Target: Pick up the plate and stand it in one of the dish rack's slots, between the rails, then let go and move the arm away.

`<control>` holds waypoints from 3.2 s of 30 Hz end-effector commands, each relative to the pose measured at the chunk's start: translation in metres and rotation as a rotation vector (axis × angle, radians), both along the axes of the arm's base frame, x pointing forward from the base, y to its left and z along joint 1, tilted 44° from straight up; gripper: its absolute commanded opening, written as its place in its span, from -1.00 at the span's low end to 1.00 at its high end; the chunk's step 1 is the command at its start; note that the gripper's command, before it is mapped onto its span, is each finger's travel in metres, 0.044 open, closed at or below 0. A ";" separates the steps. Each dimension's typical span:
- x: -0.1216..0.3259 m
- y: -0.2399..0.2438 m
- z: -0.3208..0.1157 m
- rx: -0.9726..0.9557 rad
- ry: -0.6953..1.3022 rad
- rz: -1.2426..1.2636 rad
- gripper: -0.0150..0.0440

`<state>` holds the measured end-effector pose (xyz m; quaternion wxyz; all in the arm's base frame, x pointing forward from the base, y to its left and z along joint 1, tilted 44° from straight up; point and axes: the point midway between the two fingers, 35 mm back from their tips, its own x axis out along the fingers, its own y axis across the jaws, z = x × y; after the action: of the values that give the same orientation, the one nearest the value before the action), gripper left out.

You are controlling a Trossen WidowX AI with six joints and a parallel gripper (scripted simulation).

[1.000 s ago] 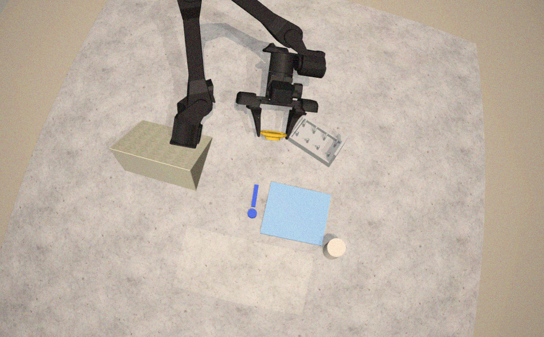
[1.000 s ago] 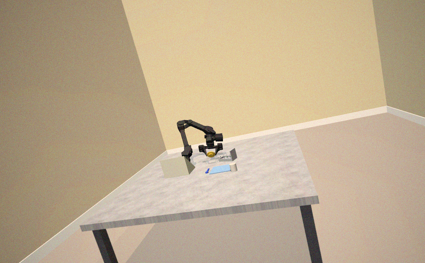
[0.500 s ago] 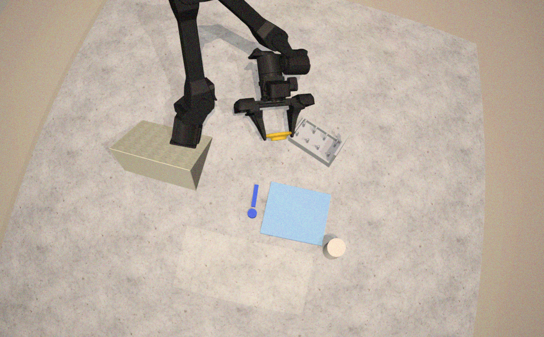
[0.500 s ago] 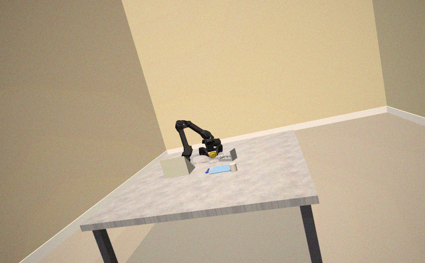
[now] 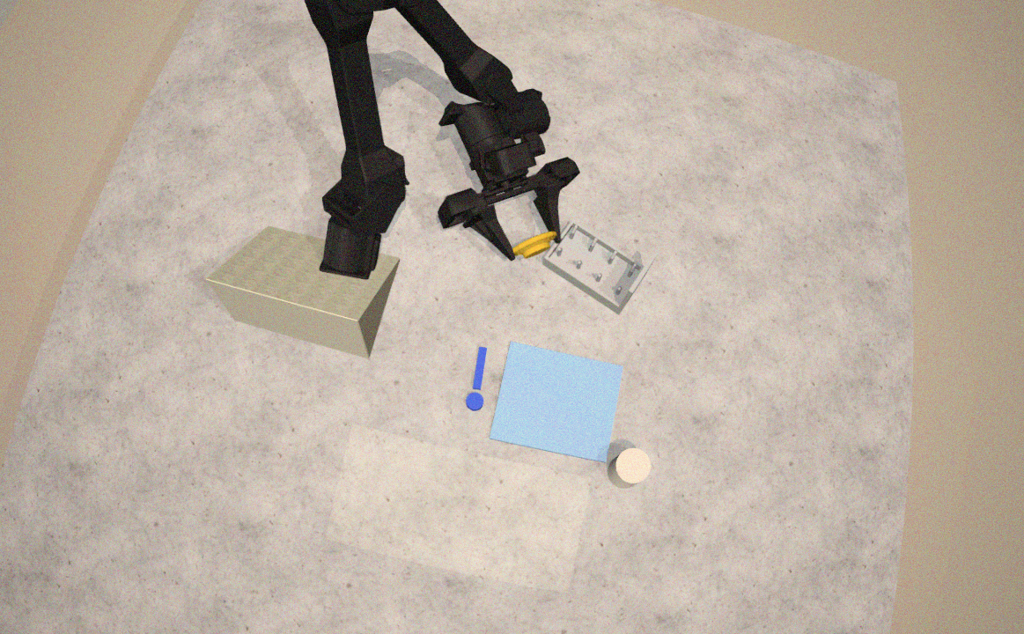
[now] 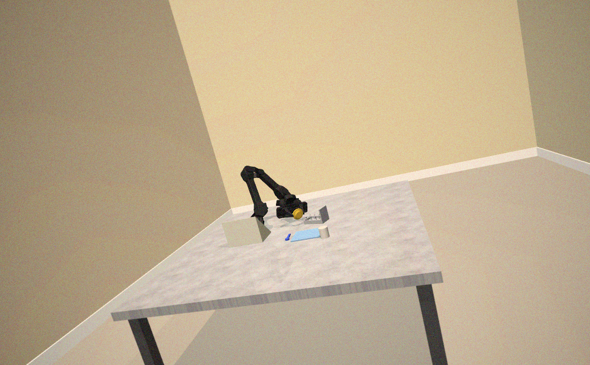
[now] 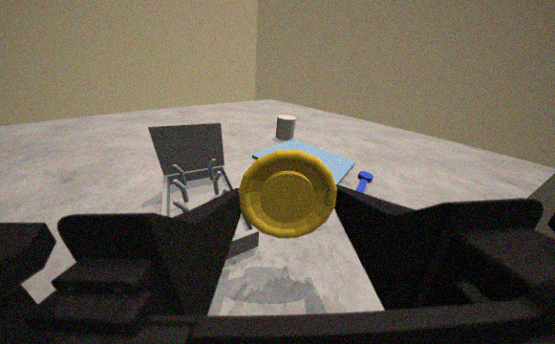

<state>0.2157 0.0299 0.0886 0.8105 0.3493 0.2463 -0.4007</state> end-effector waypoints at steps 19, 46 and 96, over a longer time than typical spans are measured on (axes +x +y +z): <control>-0.008 0.026 0.021 -0.098 -0.408 0.148 -0.49; -0.003 0.030 0.023 -0.103 -0.519 0.190 -0.49; 0.052 0.018 0.002 -0.081 -0.550 0.164 -0.49</control>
<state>0.2664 0.0420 0.0989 0.8899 0.3919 0.0274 -0.2319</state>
